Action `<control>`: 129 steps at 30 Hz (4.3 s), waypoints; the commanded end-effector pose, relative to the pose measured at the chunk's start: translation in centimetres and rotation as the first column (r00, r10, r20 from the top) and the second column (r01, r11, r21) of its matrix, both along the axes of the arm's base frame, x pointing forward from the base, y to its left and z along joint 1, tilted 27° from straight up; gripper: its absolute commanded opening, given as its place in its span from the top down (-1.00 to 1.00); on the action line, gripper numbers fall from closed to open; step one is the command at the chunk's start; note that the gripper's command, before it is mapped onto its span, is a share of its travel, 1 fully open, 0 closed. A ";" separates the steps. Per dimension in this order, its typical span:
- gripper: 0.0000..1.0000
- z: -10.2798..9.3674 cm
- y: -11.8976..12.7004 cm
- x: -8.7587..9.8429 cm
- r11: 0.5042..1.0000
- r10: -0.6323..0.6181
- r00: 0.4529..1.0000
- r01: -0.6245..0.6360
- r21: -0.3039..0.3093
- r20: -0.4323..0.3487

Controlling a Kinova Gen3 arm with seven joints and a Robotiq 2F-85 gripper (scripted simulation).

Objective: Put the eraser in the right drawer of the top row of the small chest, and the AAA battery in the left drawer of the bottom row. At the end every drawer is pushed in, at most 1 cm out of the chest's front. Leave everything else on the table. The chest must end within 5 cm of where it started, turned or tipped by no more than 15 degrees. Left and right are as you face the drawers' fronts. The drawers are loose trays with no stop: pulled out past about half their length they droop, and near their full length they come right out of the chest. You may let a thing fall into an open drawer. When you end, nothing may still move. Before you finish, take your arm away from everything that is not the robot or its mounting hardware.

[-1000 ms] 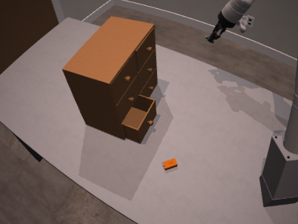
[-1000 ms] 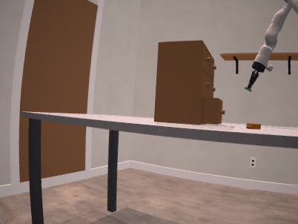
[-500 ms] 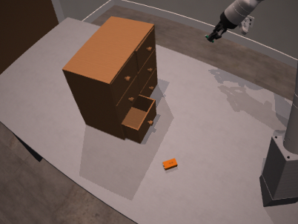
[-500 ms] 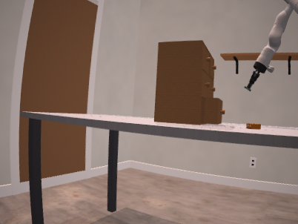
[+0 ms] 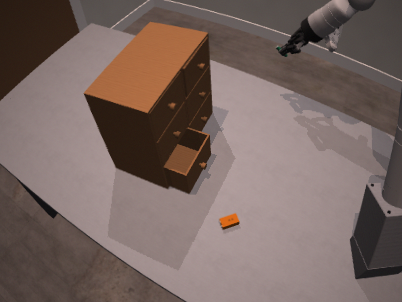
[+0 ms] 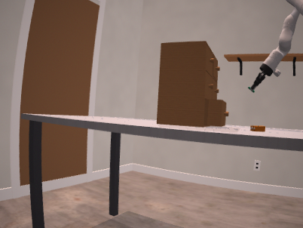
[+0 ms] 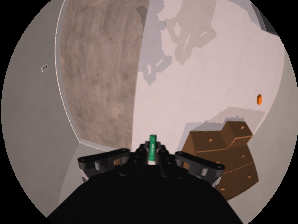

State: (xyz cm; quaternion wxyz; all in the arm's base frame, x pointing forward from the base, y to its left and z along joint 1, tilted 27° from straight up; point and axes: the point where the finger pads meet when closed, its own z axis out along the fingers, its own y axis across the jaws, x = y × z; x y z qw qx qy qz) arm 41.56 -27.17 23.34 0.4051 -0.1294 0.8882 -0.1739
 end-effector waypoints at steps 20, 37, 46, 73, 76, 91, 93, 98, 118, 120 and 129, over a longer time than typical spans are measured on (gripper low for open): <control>0.90 -0.8 -0.3 -0.7 0.998 0.056 0.989 -0.059 0.019 0.136; 0.90 -0.9 -0.4 -0.8 0.993 0.103 0.964 -0.113 0.023 0.246; 0.90 -0.9 -0.4 -0.9 0.990 0.129 0.942 -0.142 0.021 0.309; 0.90 -0.8 -0.6 -1.0 0.979 0.183 0.879 -0.205 0.004 0.440; 0.90 -0.8 -0.6 -1.0 0.977 0.189 0.872 -0.212 0.001 0.452; 0.90 -0.9 -0.6 -1.1 0.973 0.204 0.847 -0.232 -0.004 0.492; 0.90 -0.9 -0.6 -1.1 0.972 0.205 0.844 -0.234 -0.004 0.496; 0.90 -0.9 -0.6 -1.1 0.971 0.208 0.839 -0.238 -0.005 0.504; 0.90 -0.9 -0.6 -1.1 0.971 0.209 0.833 -0.240 -0.005 0.512; 0.90 -0.9 -0.6 -1.1 0.971 0.209 0.833 -0.240 -0.005 0.512; 0.90 -0.9 -0.6 -1.1 0.971 0.209 0.833 -0.240 -0.005 0.512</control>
